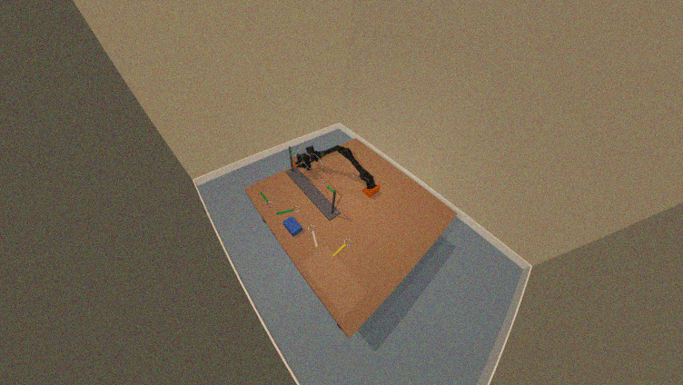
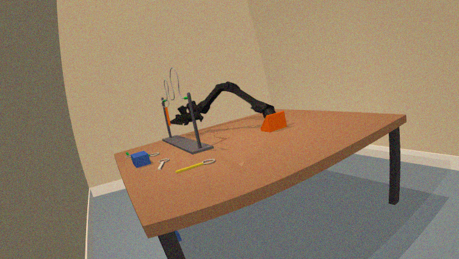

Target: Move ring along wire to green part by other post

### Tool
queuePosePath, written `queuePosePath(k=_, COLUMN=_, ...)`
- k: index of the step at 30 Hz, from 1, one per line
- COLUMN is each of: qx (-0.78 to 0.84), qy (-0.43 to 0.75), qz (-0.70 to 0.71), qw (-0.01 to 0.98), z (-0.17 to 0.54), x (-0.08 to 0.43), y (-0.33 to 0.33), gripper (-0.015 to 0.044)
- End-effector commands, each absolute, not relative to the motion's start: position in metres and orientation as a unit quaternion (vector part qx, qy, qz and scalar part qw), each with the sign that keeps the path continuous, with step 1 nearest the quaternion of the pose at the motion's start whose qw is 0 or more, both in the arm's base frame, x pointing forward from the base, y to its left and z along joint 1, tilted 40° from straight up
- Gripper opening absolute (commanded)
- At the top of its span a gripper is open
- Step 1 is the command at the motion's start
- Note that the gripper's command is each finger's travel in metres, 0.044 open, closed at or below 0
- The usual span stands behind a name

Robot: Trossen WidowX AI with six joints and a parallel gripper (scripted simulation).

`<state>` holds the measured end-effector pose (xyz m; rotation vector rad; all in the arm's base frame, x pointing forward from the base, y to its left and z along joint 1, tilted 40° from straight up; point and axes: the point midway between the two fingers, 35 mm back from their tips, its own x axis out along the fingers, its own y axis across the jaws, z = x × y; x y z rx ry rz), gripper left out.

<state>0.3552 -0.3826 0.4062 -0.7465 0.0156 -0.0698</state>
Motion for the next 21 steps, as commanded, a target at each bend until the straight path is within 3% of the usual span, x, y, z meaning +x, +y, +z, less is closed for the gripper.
queuePosePath(k=1, qx=-0.360, qy=0.008, qz=-0.035, qw=0.932, z=0.405, x=0.363, y=-0.385, gripper=0.0160)
queuePosePath(k=21, qx=-0.360, qy=0.007, qz=-0.035, qw=0.932, z=0.404, x=0.389, y=-0.385, gripper=0.0160)
